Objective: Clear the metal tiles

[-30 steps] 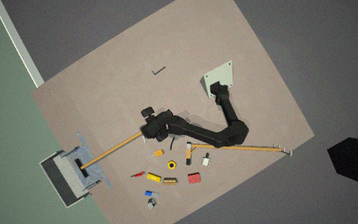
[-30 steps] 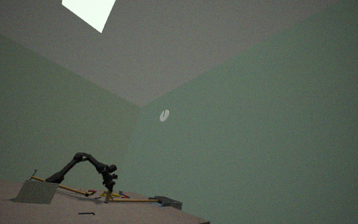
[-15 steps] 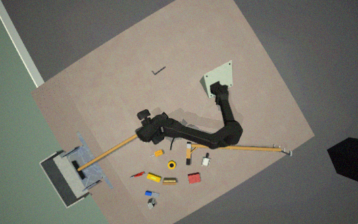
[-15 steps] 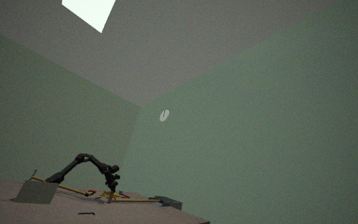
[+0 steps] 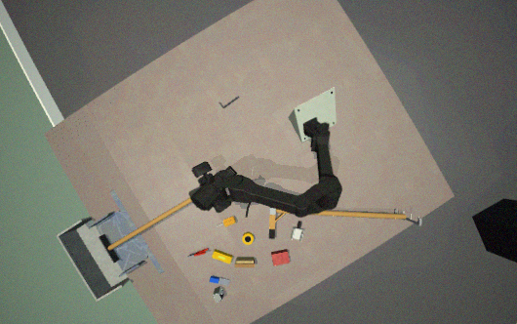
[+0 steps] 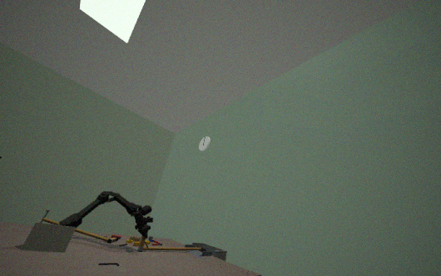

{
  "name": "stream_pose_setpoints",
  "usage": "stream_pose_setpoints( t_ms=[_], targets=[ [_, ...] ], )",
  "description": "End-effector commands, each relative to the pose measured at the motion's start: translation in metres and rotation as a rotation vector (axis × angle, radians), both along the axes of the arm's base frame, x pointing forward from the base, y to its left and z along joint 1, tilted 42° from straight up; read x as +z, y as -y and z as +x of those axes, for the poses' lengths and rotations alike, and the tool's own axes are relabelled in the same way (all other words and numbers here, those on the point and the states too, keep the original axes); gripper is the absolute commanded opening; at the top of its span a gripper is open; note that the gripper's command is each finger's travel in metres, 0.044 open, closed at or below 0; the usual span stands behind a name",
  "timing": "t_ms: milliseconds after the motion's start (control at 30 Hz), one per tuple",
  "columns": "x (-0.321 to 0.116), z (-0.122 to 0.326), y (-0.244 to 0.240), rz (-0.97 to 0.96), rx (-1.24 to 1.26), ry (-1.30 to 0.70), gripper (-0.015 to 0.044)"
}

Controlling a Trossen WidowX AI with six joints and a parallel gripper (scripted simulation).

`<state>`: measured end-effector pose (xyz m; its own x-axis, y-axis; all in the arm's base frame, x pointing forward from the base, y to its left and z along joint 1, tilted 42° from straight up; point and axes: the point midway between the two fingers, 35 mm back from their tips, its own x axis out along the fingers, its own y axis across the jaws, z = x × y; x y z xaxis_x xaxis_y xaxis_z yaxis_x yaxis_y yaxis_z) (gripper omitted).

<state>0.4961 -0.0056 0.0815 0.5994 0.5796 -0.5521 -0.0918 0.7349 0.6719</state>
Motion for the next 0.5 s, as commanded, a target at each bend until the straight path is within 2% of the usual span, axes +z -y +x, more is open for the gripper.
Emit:
stream_pose_setpoints(
  t_ms=[0,267,467],
  targets=[
    [0.004,0.009,0.002,-0.005,-0.008,0.012,0.0000],
    [0.005,0.022,-0.001,-0.004,-0.008,0.013,0.0000],
    [0.001,0.014,-0.002,0.000,-0.003,0.003,0.0000]
  ],
)
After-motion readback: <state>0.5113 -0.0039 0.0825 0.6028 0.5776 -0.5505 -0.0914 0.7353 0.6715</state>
